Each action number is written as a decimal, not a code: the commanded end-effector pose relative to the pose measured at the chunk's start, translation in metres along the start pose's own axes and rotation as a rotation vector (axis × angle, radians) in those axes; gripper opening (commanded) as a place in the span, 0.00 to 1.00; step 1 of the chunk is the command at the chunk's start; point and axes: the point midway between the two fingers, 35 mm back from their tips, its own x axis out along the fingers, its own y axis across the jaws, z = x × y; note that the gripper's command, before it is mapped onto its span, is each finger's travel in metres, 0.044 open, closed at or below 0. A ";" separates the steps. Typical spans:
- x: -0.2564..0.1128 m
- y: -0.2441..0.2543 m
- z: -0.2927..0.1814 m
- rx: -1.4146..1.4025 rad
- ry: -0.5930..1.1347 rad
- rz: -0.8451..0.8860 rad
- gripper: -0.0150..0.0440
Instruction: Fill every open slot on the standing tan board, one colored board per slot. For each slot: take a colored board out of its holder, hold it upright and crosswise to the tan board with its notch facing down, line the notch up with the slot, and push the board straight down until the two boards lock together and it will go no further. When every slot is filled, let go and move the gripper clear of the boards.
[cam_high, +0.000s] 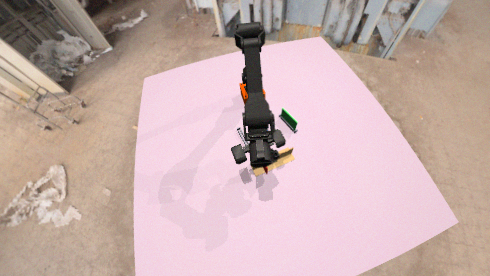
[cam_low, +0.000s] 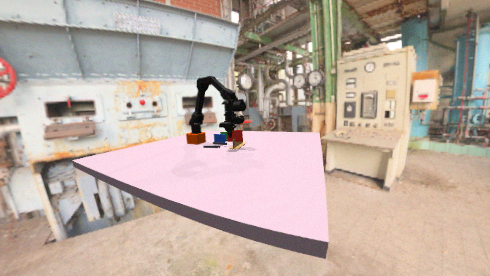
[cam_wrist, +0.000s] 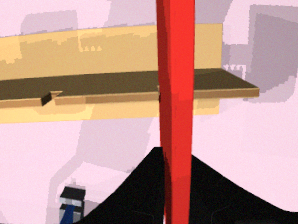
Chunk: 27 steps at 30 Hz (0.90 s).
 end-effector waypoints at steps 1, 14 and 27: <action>0.000 0.000 0.000 0.000 0.000 0.000 0.27; 0.000 0.000 0.000 0.000 0.000 0.000 0.53; -0.055 -0.001 0.002 -0.006 -0.002 -0.001 0.53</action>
